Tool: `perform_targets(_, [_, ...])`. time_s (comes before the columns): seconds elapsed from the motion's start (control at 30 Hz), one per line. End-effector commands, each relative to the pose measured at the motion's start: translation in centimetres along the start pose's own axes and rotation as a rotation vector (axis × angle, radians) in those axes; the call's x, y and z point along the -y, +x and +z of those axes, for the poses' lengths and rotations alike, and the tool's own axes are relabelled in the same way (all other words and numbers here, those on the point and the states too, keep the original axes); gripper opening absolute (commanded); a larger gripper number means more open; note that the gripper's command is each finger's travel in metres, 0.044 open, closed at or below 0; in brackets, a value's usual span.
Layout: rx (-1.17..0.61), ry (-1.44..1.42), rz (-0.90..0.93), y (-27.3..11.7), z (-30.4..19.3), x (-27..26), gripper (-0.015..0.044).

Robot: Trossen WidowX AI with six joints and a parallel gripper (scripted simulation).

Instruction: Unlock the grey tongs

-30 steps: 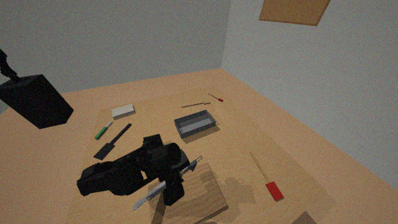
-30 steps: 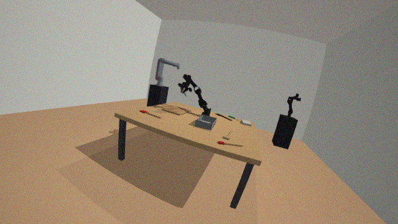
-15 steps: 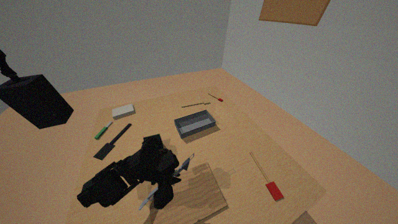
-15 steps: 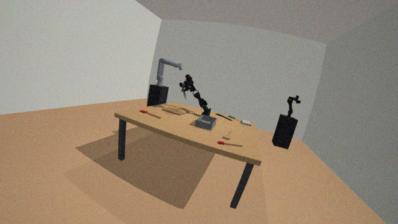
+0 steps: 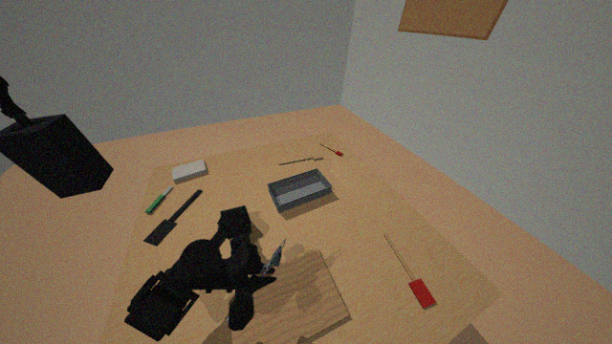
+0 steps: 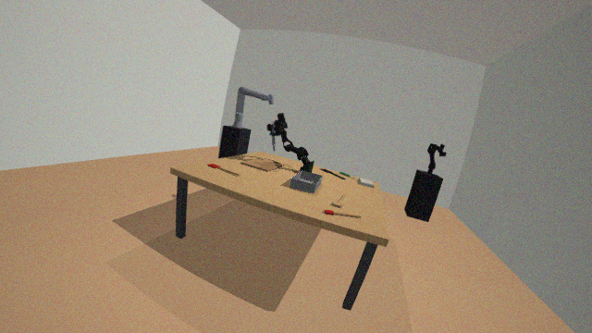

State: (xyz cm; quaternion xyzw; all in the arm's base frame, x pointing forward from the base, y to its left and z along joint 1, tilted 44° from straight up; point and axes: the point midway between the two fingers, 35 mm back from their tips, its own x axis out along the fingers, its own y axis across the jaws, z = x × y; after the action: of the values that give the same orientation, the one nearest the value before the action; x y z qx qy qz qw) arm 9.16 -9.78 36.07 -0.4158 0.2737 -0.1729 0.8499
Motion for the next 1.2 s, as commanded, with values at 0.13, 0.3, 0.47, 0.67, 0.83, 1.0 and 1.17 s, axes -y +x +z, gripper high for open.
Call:
perform_targets(0.13, [0.111,0.047,0.01,0.1,-0.6,0.3,-0.015])
perform_targets(0.3, [0.182,0.079,0.025,0.4,-0.9,0.4,-0.015])
perform_targets(0.47, [0.252,0.113,0.045,0.9,-1.2,0.5,-0.015])
perform_targets(0.67, [0.323,0.153,0.072,1.5,-1.5,0.5,-0.015])
perform_targets(0.83, [0.325,0.154,0.072,1.5,-1.5,0.5,-0.015])
perform_targets(1.0, [0.325,0.154,0.072,1.5,-1.5,0.5,-0.015])
perform_targets(1.17, [0.325,0.154,0.072,1.5,-1.5,0.5,-0.015])
